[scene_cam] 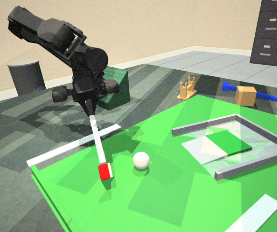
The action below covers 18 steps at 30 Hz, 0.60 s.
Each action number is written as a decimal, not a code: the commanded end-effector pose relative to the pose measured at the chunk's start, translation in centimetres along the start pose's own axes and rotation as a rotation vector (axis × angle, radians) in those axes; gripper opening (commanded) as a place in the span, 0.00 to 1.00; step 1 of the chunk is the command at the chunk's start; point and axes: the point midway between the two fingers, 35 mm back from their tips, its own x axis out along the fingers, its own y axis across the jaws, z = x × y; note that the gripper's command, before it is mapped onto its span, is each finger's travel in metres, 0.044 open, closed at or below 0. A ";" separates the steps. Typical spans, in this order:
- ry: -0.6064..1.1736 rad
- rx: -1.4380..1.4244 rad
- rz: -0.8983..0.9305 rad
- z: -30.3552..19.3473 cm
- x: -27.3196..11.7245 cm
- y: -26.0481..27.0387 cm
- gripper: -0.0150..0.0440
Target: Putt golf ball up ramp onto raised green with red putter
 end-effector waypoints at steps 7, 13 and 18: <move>0.000 -0.003 0.015 0.6 -0.1 10.2 0.25; -0.008 -0.003 0.006 -0.1 -0.1 13.5 0.25; -0.007 -0.003 0.008 -0.1 -1.3 13.6 0.25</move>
